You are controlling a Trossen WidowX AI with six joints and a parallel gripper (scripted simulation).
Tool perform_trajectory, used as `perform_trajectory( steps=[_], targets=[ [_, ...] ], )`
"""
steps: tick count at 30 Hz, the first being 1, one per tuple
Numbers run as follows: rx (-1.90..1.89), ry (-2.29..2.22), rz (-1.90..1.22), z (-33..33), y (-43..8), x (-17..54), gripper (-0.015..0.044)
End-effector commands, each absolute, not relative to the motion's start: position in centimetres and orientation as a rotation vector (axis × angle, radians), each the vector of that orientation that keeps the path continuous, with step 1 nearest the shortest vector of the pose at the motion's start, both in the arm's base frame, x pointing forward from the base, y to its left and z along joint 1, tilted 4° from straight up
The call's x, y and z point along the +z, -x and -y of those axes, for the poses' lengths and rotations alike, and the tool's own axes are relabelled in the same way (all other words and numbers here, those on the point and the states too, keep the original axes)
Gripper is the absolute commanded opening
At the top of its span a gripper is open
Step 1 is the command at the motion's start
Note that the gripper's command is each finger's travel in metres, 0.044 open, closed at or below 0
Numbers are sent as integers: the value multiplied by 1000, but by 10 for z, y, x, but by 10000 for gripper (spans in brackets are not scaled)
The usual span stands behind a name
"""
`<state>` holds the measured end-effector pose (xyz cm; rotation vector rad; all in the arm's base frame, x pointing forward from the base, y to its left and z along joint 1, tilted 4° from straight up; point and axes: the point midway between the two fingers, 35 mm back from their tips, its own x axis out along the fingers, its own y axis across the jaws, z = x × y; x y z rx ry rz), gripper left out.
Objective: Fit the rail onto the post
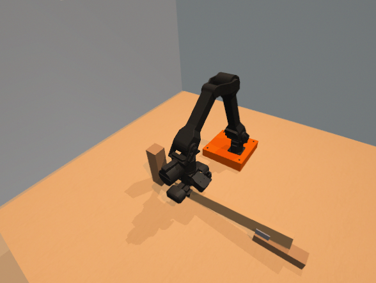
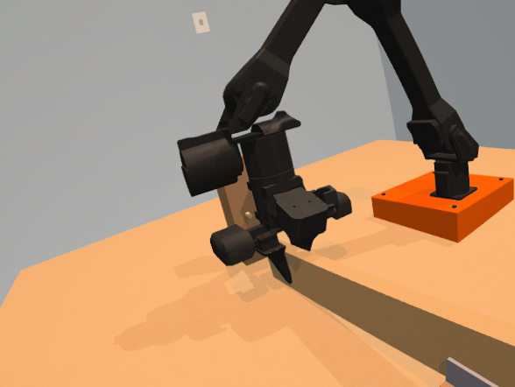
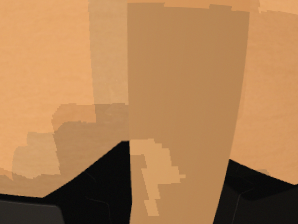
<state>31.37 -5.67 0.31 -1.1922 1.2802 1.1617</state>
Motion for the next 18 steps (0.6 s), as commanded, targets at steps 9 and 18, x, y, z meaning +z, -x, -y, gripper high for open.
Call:
perform_trajectory(
  steps=[9,18],
  targets=[
    [1161,1195,-1283,56,-314,8,0],
    [1161,1195,-1283,56,-314,12,0]
  ],
)
